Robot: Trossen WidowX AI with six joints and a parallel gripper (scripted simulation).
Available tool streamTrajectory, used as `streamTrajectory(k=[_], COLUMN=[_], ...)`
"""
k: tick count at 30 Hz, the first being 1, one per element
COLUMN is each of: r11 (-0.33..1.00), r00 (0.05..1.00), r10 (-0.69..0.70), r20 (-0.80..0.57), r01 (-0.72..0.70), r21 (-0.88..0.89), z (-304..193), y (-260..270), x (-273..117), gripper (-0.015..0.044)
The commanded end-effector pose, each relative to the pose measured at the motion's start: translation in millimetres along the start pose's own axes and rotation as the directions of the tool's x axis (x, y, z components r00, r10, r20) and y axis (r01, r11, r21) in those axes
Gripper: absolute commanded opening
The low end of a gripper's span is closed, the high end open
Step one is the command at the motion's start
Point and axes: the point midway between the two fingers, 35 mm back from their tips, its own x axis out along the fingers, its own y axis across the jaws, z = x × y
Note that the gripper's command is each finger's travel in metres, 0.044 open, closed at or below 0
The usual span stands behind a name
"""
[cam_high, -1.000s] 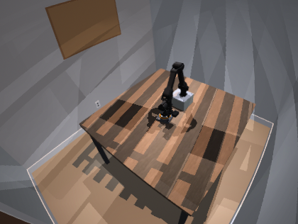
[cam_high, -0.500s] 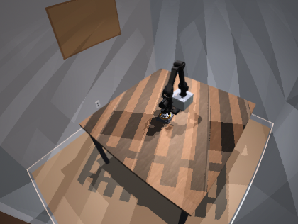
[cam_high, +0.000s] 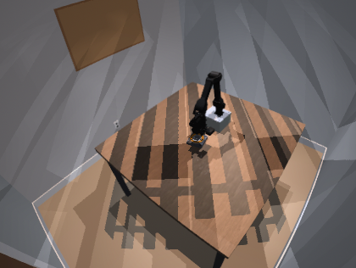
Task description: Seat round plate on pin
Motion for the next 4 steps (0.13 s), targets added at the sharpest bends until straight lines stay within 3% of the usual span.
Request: streamTrajectory(k=[1, 4], r11=[1.0, 1.0], r00=[1.0, 1.0], r10=[0.0, 0.0], r20=[0.0, 0.0], r01=[0.0, 0.0], r21=[0.0, 0.0], z=[0.1, 0.1], y=[0.1, 0.1], x=[0.6, 0.6], gripper=[0.0, 0.0])
